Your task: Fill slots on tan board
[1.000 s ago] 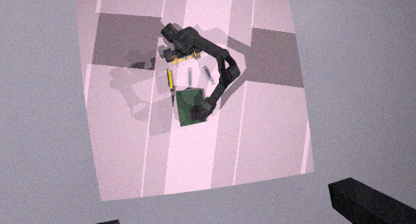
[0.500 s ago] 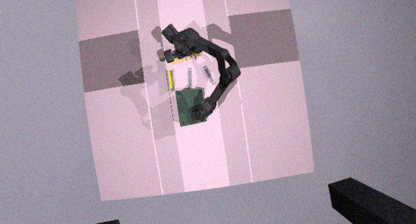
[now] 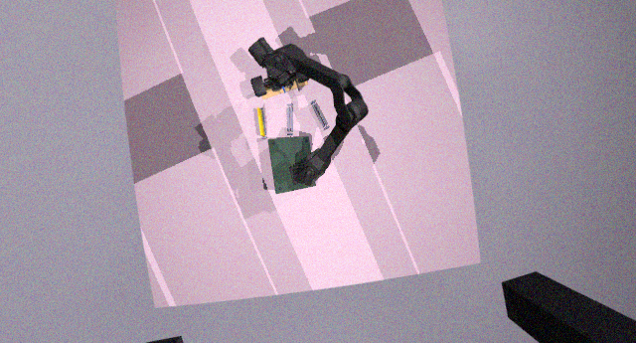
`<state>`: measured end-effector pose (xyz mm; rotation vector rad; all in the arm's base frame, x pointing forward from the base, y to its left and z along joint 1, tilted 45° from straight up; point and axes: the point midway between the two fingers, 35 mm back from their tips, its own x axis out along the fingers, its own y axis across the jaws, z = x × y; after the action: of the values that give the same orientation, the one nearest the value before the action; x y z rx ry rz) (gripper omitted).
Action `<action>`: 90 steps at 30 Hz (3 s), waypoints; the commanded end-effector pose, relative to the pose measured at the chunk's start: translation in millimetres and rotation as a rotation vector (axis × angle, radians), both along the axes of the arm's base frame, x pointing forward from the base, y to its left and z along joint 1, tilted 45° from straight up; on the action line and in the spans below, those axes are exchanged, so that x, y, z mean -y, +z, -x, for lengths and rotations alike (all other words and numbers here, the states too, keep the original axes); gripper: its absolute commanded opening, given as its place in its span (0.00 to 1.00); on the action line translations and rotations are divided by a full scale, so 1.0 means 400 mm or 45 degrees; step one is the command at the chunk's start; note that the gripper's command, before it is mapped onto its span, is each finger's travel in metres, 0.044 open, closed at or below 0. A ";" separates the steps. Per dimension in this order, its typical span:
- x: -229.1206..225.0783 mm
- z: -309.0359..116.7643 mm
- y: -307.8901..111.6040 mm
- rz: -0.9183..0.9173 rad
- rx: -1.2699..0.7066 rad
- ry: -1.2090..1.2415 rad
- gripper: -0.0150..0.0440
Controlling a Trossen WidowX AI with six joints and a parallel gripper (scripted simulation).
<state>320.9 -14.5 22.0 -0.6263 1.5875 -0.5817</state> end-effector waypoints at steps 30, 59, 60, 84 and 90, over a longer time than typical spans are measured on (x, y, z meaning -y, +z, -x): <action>0.035 0.005 -0.035 0.007 -0.005 0.006 0.25; 0.066 0.008 -0.067 0.008 -0.005 0.006 0.25; 0.067 0.008 -0.068 0.008 -0.005 0.006 0.25; 0.073 0.008 -0.073 0.003 -0.001 0.000 0.53; 0.073 0.008 -0.073 0.003 -0.001 0.000 0.53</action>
<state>317.5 -43.7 -7.6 -0.6285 1.5887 -0.5832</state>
